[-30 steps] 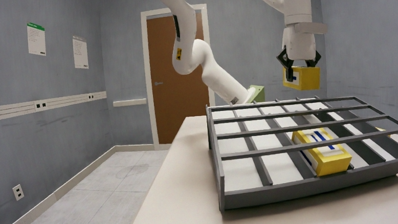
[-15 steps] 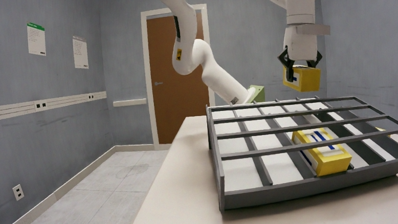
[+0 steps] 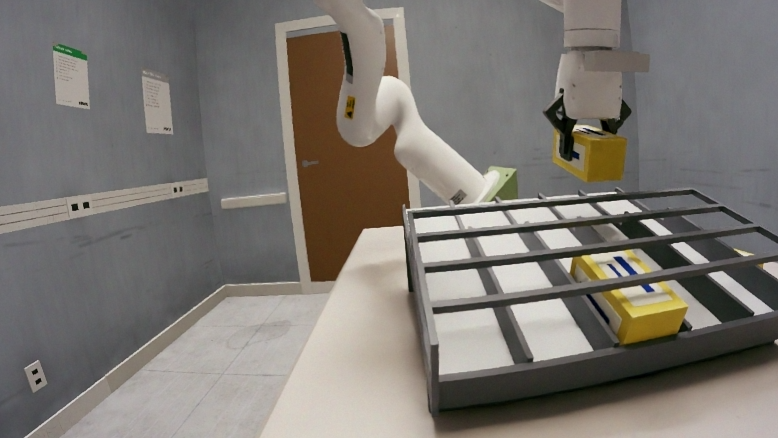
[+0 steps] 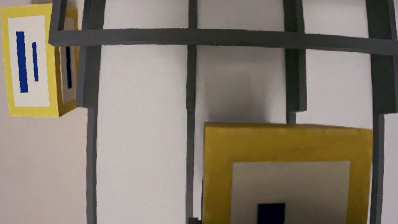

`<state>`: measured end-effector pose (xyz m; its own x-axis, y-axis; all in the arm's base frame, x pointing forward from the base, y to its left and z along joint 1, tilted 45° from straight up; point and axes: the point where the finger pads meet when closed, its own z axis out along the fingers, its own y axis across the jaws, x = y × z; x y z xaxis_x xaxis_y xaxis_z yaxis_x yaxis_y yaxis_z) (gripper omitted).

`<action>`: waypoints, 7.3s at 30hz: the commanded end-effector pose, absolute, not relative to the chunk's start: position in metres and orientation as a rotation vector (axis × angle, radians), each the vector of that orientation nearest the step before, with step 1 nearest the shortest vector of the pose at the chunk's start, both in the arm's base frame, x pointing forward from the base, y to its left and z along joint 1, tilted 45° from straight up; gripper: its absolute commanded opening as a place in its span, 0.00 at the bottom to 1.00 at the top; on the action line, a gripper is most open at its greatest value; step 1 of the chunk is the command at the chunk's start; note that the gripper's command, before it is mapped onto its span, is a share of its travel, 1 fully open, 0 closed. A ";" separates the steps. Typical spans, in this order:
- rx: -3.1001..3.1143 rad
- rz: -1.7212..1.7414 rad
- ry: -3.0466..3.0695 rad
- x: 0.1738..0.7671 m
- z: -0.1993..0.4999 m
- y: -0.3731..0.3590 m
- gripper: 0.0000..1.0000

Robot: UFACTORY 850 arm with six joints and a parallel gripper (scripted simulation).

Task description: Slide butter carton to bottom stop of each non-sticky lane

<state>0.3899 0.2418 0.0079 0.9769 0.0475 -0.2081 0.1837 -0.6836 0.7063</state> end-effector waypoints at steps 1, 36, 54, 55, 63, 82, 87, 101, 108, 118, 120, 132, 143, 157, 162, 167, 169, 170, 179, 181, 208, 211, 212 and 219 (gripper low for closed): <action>2.311 -0.281 0.133 0.391 0.008 0.242 0.00; 2.312 -0.281 0.134 0.382 -0.025 0.206 0.00; 2.312 -0.280 0.134 0.383 -0.025 0.206 0.00; 2.312 -0.280 0.134 0.383 -0.025 0.206 0.00; 2.312 -0.280 0.134 0.383 -0.025 0.206 0.00; 2.312 -0.280 0.134 0.382 -0.029 0.202 0.00; 2.312 -0.280 0.134 0.382 -0.029 0.202 0.00; 2.312 -0.280 0.134 0.381 -0.030 0.200 0.00; 2.312 -0.280 0.134 0.381 -0.030 0.200 0.00; 2.312 -0.280 0.134 0.381 -0.032 0.198 0.00; 2.312 -0.280 0.134 0.381 -0.032 0.198 0.00; 2.312 -0.280 0.134 0.381 -0.032 0.198 0.00; 2.312 -0.280 0.134 0.380 -0.034 0.197 0.00; 2.312 -0.280 0.134 0.380 -0.035 0.195 0.00; 2.312 -0.280 0.134 0.380 -0.035 0.195 0.00; 2.312 -0.280 0.134 0.380 -0.036 0.193 0.00; 2.312 -0.280 0.134 0.380 -0.036 0.193 0.00; 2.312 -0.280 0.134 0.380 -0.036 0.193 0.00; 2.312 -0.280 0.134 0.380 -0.036 0.193 0.00; 2.312 -0.280 0.134 0.380 -0.036 0.193 0.00; 2.312 -0.280 0.134 0.379 -0.040 0.190 0.00; 2.312 -0.280 0.134 0.379 -0.040 0.190 0.00; 2.312 -0.280 0.134 0.379 -0.040 0.190 0.00; 2.312 -0.280 0.134 0.378 -0.042 0.187 0.00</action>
